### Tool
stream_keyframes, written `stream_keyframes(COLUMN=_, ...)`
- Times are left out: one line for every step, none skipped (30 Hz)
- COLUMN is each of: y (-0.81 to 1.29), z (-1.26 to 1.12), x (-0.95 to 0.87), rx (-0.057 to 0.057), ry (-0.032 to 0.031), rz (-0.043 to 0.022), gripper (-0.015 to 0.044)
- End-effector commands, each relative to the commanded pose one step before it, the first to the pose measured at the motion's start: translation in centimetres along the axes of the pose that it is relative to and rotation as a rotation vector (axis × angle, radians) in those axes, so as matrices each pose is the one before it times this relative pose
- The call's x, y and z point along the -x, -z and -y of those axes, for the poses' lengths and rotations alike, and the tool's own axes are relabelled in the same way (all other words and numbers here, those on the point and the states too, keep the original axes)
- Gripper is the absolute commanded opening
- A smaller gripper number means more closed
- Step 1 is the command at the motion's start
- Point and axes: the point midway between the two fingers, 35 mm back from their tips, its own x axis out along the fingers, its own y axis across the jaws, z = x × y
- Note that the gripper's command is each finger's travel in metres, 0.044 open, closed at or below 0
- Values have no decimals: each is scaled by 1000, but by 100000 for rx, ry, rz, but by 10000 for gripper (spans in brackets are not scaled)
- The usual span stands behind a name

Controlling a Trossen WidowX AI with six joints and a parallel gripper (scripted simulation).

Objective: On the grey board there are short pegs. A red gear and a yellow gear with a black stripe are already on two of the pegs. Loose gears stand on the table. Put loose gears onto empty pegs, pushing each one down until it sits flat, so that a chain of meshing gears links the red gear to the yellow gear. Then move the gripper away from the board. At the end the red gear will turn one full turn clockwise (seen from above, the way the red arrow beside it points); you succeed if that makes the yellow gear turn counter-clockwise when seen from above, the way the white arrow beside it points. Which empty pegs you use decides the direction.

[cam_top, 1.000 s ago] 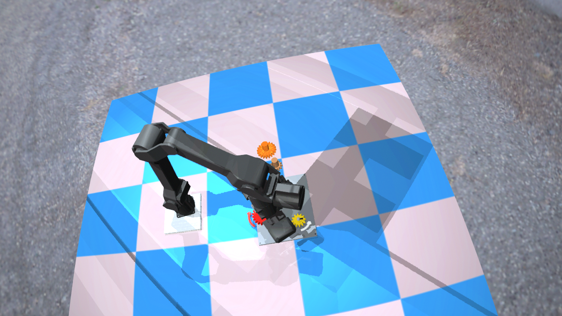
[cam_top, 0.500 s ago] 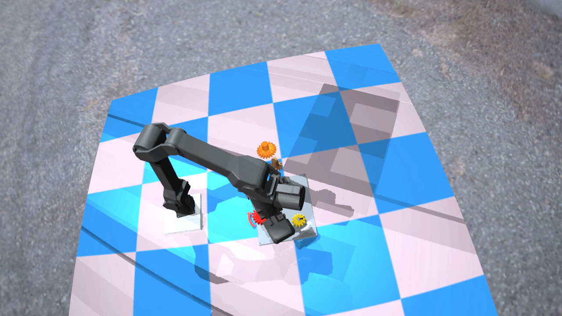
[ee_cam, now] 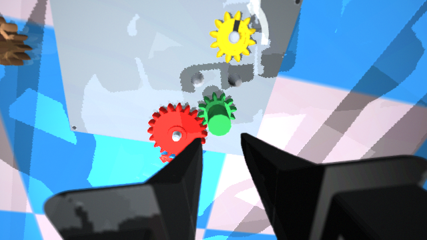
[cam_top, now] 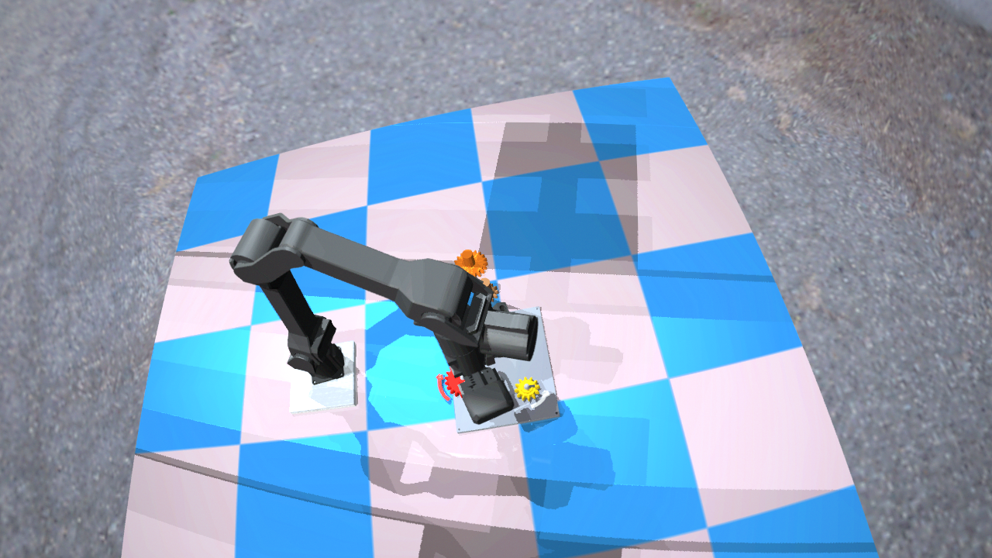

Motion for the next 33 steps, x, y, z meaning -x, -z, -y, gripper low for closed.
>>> stream_keyframes(y=-29, z=60, x=1463, rx=-883, ry=868, rz=931, gripper=140)
stream_keyframes(y=0, z=0, x=0, rx=0, ry=0, rz=0, gripper=140)
stream_keyframes(y=-214, z=-166, x=-688, rx=840, ry=-216, rz=-23, gripper=166)
stream_keyframes(y=-447, z=-527, x=-9, rx=437, ry=-72, rz=93, gripper=193)
stream_keyframes(y=-724, z=-899, x=-16, rx=729, ry=-129, rz=150, gripper=219)
stream_keyframes(y=-873, z=-1165, x=-23, rx=916, ry=-177, rz=179, gripper=245)
stream_keyframes(y=-834, z=-1205, x=-26, rx=920, ry=-194, rz=169, gripper=271)
stream_keyframes(y=-790, z=-1240, x=-30, rx=920, ry=-209, rz=156, gripper=297)
stream_keyframes(y=-744, z=-1273, x=-33, rx=920, ry=-224, rz=143, gripper=324)
stream_keyframes(y=-698, z=-1305, x=-36, rx=920, ry=-239, rz=129, gripper=350)
stream_keyframes(y=-694, z=-1313, x=-7, rx=1269, ry=-37, rz=-25, gripper=376)
stream_keyframes(y=-655, z=-1351, x=-7, rx=1276, ry=-40, rz=-22, gripper=403)
stream_keyframes(y=-610, z=-1380, x=-7, rx=1276, ry=-42, rz=-20, gripper=429)
stream_keyframes(y=-564, z=-1407, x=-7, rx=1276, ry=-44, rz=-18, gripper=440)
stream_keyframes(y=-518, z=-1433, x=-7, rx=1276, ry=-46, rz=-16, gripper=440)
stream_keyframes(y=-467, z=-1450, x=-7, rx=1270, ry=-49, rz=-14, gripper=440)
stream_keyframes(y=-338, z=-1165, x=-5, rx=1007, ry=-41, rz=-10, gripper=440)
stream_keyframes(y=-189, z=-705, x=-3, rx=604, ry=-25, rz=-5, gripper=440)
stream_keyframes(y=-267, z=-367, x=2, rx=138, ry=-26, rz=19, gripper=440)
stream_keyframes(y=-121, z=-171, x=0, rx=64, ry=-12, rz=9, gripper=440)
stream_keyframes(y=0, z=0, x=0, rx=0, ry=0, rz=0, gripper=440)
stream_keyframes(y=0, z=0, x=0, rx=0, ry=0, rz=0, gripper=440)
stream_keyframes(y=-3, z=1, x=-178, rx=0, ry=0, rz=0, gripper=440)
stream_keyframes(y=-1, z=1, x=-444, rx=0, ry=-1, rz=0, gripper=440)
stream_keyframes(y=2, z=0, x=-178, rx=0, ry=0, rz=0, gripper=440)
stream_keyframes(y=-3, z=0, x=-121, rx=0, ry=0, rz=0, gripper=440)
stream_keyframes(y=-6, z=0, x=-362, rx=0, ry=-1, rz=0, gripper=440)
stream_keyframes(y=0, z=-1, x=-541, rx=0, ry=-1, rz=-1, gripper=440)
stream_keyframes(y=6, z=-2, x=-360, rx=0, ry=-1, rz=-1, gripper=440)
stream_keyframes(y=3, z=-1, x=-120, rx=0, ry=0, rz=0, gripper=440)
stream_keyframes(y=0, z=0, x=0, rx=0, ry=0, rz=0, gripper=440)
stream_keyframes(y=-2, z=0, x=-26, rx=0, ry=0, rz=0, gripper=440)
stream_keyframes(y=-5, z=-1, x=-79, rx=0, ry=0, rz=0, gripper=440)
